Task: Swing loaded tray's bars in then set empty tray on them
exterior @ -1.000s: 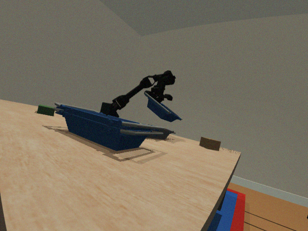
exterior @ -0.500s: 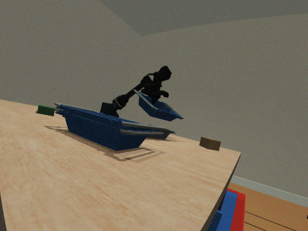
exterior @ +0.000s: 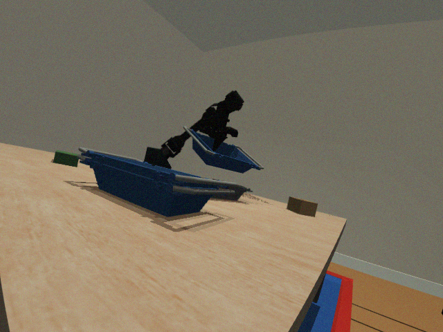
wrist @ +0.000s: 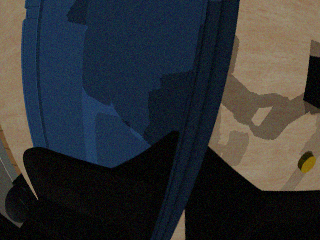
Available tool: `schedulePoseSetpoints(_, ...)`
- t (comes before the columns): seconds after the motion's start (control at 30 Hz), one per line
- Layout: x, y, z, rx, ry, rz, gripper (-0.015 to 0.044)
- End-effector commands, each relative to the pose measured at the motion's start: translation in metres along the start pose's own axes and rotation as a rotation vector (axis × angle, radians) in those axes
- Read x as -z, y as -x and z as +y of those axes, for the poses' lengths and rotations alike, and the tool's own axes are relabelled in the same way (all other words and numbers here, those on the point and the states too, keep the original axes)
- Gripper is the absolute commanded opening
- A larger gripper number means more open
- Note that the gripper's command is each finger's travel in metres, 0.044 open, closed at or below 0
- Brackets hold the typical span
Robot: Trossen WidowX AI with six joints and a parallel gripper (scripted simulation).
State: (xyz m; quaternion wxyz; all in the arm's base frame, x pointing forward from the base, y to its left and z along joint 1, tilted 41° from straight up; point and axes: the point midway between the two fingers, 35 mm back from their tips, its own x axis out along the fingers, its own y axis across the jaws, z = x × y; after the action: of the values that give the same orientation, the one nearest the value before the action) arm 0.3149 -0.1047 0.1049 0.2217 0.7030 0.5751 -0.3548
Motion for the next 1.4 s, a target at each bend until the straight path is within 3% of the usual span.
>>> schedulePoseSetpoints(0.0,-0.0009,0.0066,0.0029,-0.026,0.001,-0.006,0.0)
schedulePoseSetpoints(1.37,-0.0014,0.0027,0.0038,-0.026,0.001,-0.006,0.0)
